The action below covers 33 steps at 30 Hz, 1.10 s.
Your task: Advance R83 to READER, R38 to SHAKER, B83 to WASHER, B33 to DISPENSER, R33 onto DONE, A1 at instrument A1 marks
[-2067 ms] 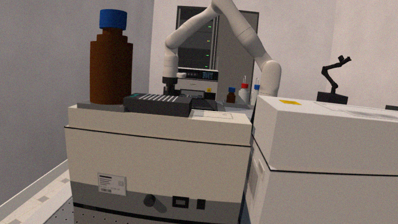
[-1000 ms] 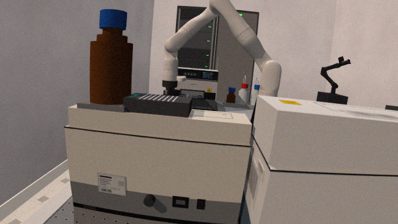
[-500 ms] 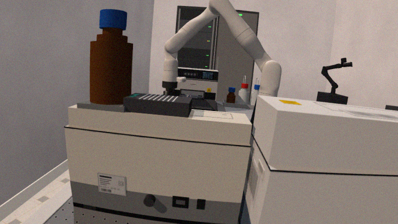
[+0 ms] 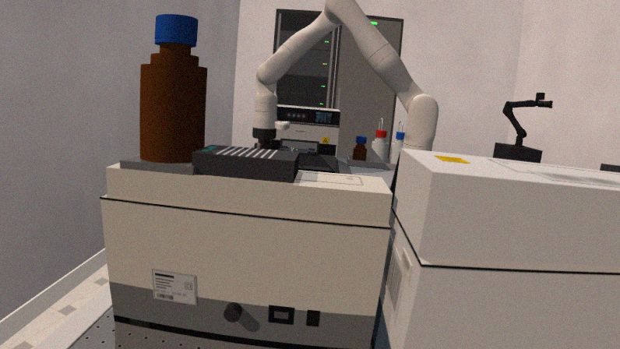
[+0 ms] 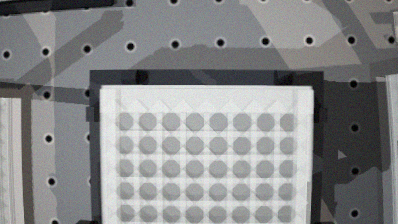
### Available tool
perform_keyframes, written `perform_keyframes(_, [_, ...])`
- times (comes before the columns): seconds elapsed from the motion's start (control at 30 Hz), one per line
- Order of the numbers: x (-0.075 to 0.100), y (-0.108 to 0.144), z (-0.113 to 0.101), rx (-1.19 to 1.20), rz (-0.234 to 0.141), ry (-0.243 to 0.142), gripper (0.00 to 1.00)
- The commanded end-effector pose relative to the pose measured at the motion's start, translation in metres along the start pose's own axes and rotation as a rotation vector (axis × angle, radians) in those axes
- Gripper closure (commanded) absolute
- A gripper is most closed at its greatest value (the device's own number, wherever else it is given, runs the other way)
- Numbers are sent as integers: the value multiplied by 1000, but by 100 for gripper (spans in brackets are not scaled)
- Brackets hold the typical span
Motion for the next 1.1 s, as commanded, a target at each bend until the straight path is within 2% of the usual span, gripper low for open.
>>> perform_keyframes(0.0, [-3, 0, 0, -4, 1, -1, 0])
perform_keyframes(0.8, [-4, 0, 0, -3, 1, -1, 0])
perform_keyframes(0.83, [-3, 0, 0, 0, 1, 0, 6])
perform_keyframes(1.07, [-3, 0, 0, 0, 1, 0, 6])
Point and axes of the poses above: the point where the finger pads meet when closed, its own x axis back along the fingers, its own y axis across the jaws, z = x × y, the point moved 1 cm from there along x, back along the fingers, and after that the axes turned 12 degrees about -x, right-handed, at the moved point
